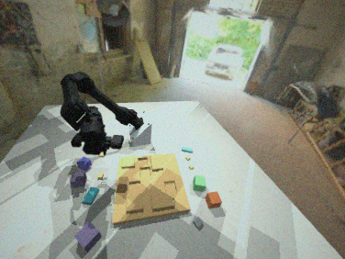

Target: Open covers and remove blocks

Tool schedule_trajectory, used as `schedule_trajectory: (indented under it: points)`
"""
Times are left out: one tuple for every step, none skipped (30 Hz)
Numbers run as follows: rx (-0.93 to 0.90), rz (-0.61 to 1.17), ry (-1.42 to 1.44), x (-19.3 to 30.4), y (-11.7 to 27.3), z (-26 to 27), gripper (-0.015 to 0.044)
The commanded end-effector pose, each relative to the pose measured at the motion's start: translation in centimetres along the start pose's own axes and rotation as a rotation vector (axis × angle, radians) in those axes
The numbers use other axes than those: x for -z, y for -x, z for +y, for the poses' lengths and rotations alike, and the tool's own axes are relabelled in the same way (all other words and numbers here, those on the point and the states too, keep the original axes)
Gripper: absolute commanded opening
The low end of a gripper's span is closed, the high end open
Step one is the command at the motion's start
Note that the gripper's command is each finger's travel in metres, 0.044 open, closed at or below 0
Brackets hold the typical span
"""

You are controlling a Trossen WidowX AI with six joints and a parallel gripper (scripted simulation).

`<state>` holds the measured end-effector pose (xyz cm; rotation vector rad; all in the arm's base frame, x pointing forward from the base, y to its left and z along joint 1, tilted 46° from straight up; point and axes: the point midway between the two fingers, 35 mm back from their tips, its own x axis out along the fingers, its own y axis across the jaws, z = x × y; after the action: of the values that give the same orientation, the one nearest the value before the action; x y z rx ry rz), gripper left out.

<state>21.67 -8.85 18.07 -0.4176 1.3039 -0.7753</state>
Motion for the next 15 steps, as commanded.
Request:
schedule_trajectory:
  points:
    - [0.008, 0.003, 0.006, 1.3, -0.2, -1.1, 0.0080]
    - [0.009, 0.003, 0.007, 1.6, -0.2, -1.4, 0.0080]
    - [0.010, 0.003, 0.007, 1.9, -0.2, -1.6, 0.0080]
    - [0.011, 0.003, 0.007, 2.2, -0.2, -1.8, 0.0080]
    - [0.011, 0.002, 0.007, 2.4, -0.3, -2.0, 0.0080]
    - [0.012, 0.002, 0.007, 2.5, -0.3, -2.1, 0.0080]
    - [0.012, 0.002, 0.007, 2.6, -0.3, -2.1, 0.0080]
    - [0.012, 0.002, 0.007, 2.6, -0.3, -2.1, 0.0080]
    - [0.012, 0.003, 0.007, 2.6, -0.3, -2.1, 0.0080]
    - [0.011, 0.003, 0.007, 2.6, -0.4, -2.1, 0.0080]
    - [0.011, 0.003, 0.006, 2.5, -0.5, -2.1, 0.0080]
    - [0.010, 0.004, 0.006, 2.5, -0.7, -2.0, 0.0080]
    - [0.009, 0.004, 0.006, 2.5, -0.8, -2.0, 0.0080]
    - [0.008, 0.005, 0.006, 2.5, -1.0, -2.0, 0.0080]
    - [0.007, 0.005, 0.006, 2.4, -1.1, -1.9, 0.0080]
